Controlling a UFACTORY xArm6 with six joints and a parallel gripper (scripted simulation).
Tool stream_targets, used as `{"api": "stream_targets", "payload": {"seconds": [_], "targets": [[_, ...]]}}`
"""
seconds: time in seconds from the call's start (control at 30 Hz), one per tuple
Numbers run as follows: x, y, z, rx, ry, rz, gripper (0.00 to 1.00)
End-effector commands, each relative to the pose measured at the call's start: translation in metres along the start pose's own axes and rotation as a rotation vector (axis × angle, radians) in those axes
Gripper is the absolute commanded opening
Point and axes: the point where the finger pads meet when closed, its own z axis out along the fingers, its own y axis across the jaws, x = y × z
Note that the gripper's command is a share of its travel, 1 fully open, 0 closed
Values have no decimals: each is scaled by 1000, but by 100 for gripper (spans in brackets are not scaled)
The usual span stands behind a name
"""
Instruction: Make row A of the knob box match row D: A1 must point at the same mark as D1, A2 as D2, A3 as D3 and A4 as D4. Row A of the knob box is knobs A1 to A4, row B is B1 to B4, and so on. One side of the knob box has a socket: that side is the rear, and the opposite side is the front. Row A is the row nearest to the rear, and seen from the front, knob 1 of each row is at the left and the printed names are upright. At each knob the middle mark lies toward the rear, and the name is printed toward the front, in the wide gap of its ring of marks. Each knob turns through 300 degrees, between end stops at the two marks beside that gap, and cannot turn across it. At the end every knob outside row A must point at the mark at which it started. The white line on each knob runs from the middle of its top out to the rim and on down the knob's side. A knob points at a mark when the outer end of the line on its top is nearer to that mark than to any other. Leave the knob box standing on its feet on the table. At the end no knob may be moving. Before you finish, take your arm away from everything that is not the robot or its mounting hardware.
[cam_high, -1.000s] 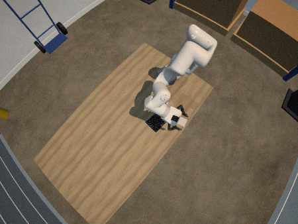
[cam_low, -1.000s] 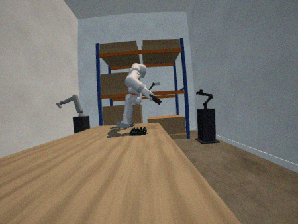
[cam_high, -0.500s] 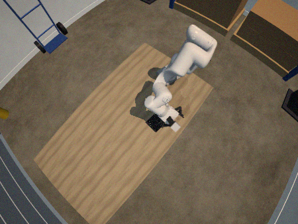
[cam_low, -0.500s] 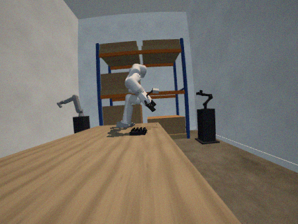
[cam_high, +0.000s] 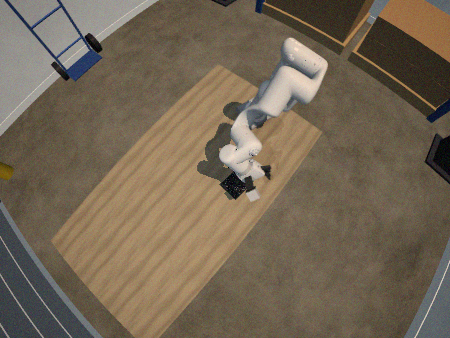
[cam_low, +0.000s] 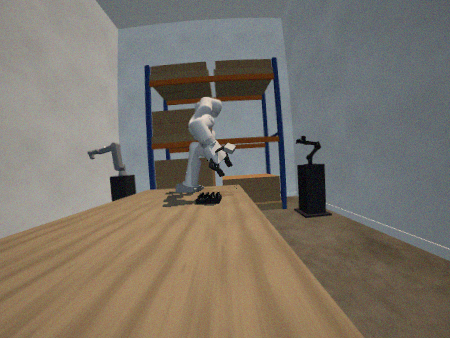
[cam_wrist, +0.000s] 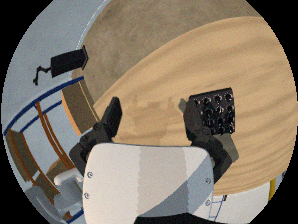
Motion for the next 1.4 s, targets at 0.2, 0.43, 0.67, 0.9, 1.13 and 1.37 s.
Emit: {"api": "stream_targets", "payload": {"seconds": [0.2, 0.43, 0.67, 0.9, 1.13, 1.37], "targets": [[-18, 24, 4, -111, -65, 235, 100], [-34, 44, 5, -220, -90, 439, 100], [-44, 60, 5, -315, -89, 601, 100], [-50, 72, 4, -388, -74, 719, 100], [-56, 85, 2, -473, -38, 855, 100], [-58, 92, 1, -524, -6, 938, 100]]}}
